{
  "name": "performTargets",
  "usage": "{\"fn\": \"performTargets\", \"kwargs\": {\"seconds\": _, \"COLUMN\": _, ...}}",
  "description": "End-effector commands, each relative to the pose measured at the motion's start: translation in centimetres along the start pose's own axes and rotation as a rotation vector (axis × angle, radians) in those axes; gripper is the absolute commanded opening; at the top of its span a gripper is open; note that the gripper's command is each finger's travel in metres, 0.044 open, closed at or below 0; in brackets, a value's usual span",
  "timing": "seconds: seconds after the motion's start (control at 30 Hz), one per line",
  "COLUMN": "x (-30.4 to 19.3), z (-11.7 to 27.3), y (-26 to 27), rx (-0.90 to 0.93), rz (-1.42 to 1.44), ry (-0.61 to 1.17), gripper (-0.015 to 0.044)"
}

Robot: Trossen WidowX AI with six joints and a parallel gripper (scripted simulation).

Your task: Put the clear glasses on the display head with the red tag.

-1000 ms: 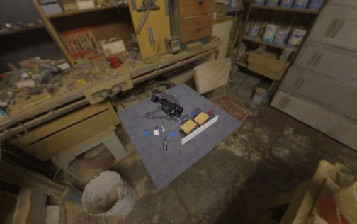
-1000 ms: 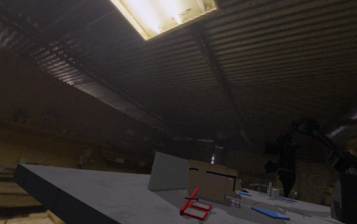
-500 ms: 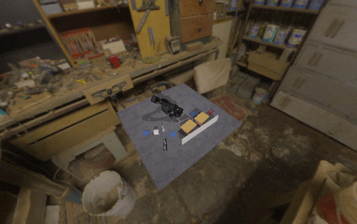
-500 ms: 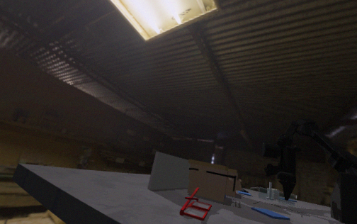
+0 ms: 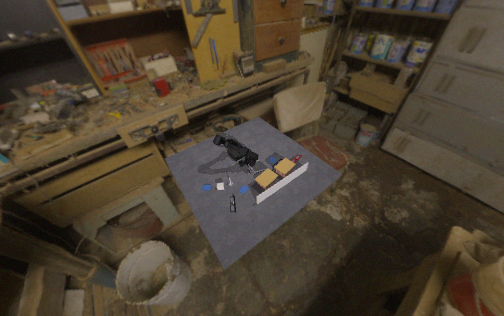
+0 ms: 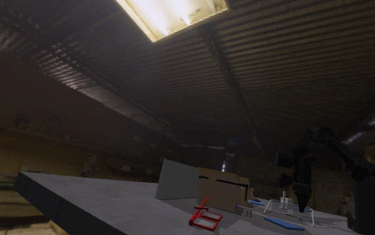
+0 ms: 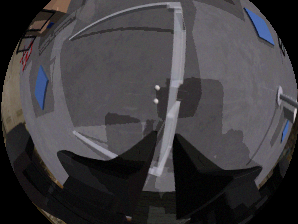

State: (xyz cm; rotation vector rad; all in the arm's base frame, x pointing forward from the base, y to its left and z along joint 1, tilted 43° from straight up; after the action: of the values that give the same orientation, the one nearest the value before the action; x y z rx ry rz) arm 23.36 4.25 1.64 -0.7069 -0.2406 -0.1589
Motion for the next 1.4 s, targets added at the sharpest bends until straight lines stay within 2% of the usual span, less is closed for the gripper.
{"fn": "performTargets", "kwargs": {"seconds": 0.0, "x": 0.0, "z": 0.0, "y": 0.0, "rx": 0.0, "rz": -0.002, "ry": -0.001, "gripper": 0.0107}}
{"fn": "performTargets", "kwargs": {"seconds": 1.0, "x": -0.4, "z": 1.0, "y": 1.1, "rx": -0.004, "rz": 0.006, "ry": 0.0, "gripper": 0.0107}}
{"fn": "performTargets", "kwargs": {"seconds": 1.23, "x": -0.1, "z": 5.6, "y": 0.1, "rx": -0.002, "rz": 0.007, "ry": 0.001, "gripper": 0.0107}}
{"fn": "performTargets", "kwargs": {"seconds": 1.37, "x": -0.1, "z": 5.8, "y": 0.0, "rx": -0.002, "rz": 0.007, "ry": 0.001, "gripper": 0.0107}}
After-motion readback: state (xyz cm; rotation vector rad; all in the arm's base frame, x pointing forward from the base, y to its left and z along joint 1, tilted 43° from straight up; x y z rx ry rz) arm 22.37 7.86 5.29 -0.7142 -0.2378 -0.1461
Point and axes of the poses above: the point midway between the two fingers, 35 mm back from their tips, its own z axis back along the fingers, its own y axis across the jaws, x = y × z, the point moved 8 cm from there along z, back along the fingers, and after that the axes turned 11 degrees about -z, right-handed, at the moved point
